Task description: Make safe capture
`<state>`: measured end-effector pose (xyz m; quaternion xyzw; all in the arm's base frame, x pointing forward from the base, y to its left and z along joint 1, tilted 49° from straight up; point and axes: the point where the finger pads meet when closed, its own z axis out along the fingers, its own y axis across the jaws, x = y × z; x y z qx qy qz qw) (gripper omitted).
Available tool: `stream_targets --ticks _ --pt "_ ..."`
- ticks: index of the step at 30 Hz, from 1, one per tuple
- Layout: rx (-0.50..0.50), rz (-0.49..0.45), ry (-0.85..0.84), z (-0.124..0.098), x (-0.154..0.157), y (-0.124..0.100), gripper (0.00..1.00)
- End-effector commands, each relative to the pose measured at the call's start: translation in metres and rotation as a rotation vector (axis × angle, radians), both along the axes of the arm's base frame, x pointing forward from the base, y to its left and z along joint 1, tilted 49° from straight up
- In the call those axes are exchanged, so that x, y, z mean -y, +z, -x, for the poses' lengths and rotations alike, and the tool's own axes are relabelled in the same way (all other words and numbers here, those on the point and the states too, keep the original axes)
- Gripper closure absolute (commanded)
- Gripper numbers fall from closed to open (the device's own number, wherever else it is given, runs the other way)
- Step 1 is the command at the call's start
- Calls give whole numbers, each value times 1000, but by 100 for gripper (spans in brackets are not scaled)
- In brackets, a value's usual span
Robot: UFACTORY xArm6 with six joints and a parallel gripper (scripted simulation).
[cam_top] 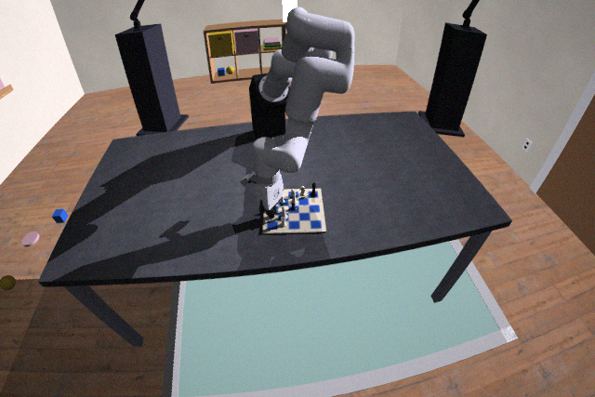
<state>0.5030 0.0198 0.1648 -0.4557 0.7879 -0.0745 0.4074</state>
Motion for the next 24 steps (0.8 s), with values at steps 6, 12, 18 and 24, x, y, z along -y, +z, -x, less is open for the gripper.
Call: stream_targets --ticks 6,12,18,24 --pt "2 0 0 22 8 22 100" --pt "2 0 0 48 17 46 100" --pt "2 0 0 64 23 61 100" --pt "2 0 0 68 25 64 100"
